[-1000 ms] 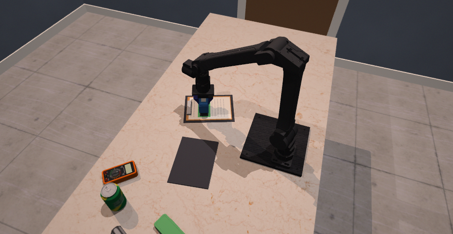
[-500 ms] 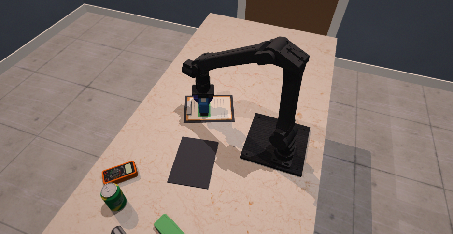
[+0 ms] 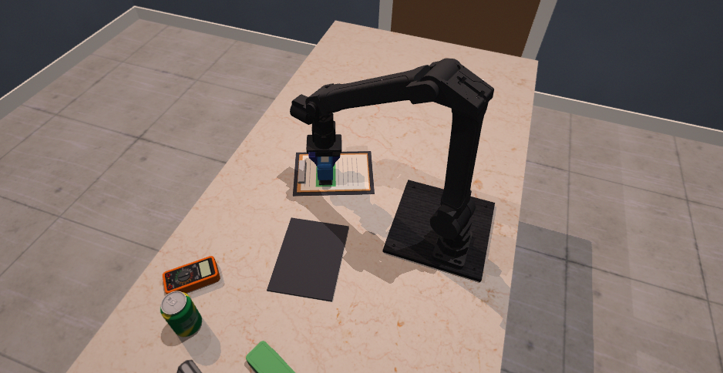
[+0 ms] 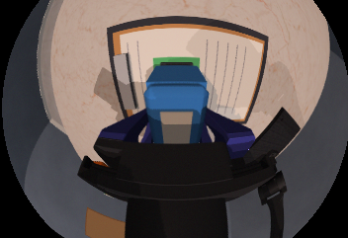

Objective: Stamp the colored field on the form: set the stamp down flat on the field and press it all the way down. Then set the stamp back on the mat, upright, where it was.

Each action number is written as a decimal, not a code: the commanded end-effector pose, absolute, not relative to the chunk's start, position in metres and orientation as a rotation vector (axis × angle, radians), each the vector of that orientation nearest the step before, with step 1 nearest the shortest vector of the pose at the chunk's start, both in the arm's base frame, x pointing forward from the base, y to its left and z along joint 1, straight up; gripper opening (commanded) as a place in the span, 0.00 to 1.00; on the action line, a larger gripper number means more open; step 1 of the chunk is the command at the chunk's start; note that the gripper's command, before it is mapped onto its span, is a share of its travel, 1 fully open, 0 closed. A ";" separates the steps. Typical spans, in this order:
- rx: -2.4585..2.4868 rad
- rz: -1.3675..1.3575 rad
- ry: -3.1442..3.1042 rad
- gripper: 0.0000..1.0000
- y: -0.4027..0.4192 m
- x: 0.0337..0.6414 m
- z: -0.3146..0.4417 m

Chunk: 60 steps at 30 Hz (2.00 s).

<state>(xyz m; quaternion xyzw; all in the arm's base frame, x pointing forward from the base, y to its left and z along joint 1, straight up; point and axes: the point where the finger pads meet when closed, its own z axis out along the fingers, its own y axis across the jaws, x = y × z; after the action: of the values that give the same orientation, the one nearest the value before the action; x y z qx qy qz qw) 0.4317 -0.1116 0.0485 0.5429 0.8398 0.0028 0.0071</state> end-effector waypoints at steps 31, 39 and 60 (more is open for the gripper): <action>1.704 0.004 2.635 0.27 -0.109 0.434 0.014; 1.704 0.004 2.635 0.27 -0.109 0.434 0.014; 1.704 0.004 2.635 0.27 -0.109 0.434 0.011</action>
<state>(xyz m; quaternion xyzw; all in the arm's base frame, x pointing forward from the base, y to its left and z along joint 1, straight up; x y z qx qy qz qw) 0.4318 -0.1116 0.0376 0.5429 0.8397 0.0033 0.0088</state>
